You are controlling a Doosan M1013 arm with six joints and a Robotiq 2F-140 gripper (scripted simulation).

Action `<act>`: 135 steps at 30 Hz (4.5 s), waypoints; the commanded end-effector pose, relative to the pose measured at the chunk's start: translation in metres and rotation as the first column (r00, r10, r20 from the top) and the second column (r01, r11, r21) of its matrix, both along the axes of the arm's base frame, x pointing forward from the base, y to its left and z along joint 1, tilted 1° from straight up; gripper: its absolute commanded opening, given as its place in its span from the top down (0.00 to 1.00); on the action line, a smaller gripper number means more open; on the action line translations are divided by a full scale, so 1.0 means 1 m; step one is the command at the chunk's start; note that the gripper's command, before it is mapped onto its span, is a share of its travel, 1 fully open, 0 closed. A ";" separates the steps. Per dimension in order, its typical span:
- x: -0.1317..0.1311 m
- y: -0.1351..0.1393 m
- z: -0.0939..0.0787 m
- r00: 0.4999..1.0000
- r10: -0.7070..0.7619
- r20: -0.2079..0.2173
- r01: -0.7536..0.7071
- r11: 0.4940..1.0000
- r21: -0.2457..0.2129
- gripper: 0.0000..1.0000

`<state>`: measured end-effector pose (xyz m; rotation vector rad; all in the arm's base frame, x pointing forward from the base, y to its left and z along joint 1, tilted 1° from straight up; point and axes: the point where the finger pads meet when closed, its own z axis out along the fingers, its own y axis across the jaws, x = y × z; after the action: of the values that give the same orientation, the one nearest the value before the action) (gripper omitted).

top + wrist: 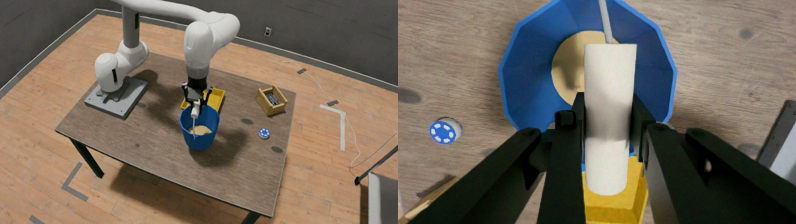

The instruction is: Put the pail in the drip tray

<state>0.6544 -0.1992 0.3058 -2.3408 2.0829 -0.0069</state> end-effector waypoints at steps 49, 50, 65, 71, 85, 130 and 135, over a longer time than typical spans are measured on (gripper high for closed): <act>-0.015 0.065 0.001 1.000 0.000 0.002 0.000 1.000 0.000 0.90; -0.016 0.067 0.001 1.000 0.000 0.002 0.000 1.000 0.000 0.90; -0.025 0.105 0.001 1.000 0.000 0.002 0.000 1.000 0.000 0.90; -0.030 0.124 0.001 1.000 0.000 0.002 0.000 1.000 0.000 0.90; -0.039 0.163 0.001 1.000 0.000 0.002 0.000 1.000 0.000 0.90; -0.065 0.270 0.001 1.000 0.000 0.002 0.000 1.000 0.001 0.90; -0.067 0.280 0.001 1.000 0.000 0.002 0.000 1.000 0.001 0.90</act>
<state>0.5879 0.0759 0.3061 -2.3408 2.0828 -0.0071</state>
